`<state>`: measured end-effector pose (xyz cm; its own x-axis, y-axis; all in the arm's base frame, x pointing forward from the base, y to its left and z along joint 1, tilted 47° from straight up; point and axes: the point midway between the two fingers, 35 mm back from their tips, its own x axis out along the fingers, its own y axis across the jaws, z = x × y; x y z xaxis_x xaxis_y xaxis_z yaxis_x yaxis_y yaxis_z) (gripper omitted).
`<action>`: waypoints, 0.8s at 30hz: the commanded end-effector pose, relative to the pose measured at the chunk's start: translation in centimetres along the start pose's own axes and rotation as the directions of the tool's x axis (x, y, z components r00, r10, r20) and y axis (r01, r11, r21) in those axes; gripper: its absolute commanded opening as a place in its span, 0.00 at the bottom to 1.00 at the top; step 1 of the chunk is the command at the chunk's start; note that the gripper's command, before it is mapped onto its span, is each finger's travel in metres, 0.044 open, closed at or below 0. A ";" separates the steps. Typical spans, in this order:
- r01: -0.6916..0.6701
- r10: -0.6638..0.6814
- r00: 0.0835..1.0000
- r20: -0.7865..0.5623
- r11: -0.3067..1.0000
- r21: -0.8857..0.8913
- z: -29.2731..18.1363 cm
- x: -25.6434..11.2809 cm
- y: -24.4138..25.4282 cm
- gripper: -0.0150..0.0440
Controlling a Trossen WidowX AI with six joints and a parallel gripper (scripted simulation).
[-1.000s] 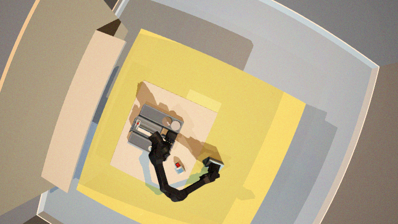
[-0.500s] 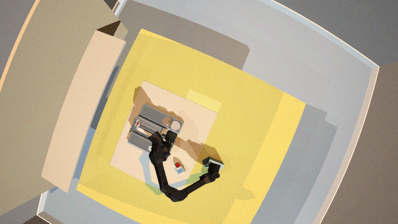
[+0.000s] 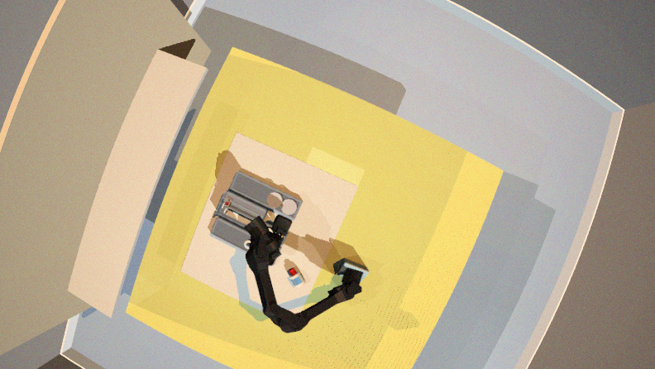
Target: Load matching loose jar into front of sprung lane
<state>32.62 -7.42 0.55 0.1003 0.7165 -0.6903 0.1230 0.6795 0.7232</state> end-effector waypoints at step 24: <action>-0.007 0.007 1.000 0.013 1.000 -0.005 0.1 0.5 0.1 0.25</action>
<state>32.58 -7.09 0.26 0.1045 0.7153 -0.6909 0.1196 0.6807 0.7228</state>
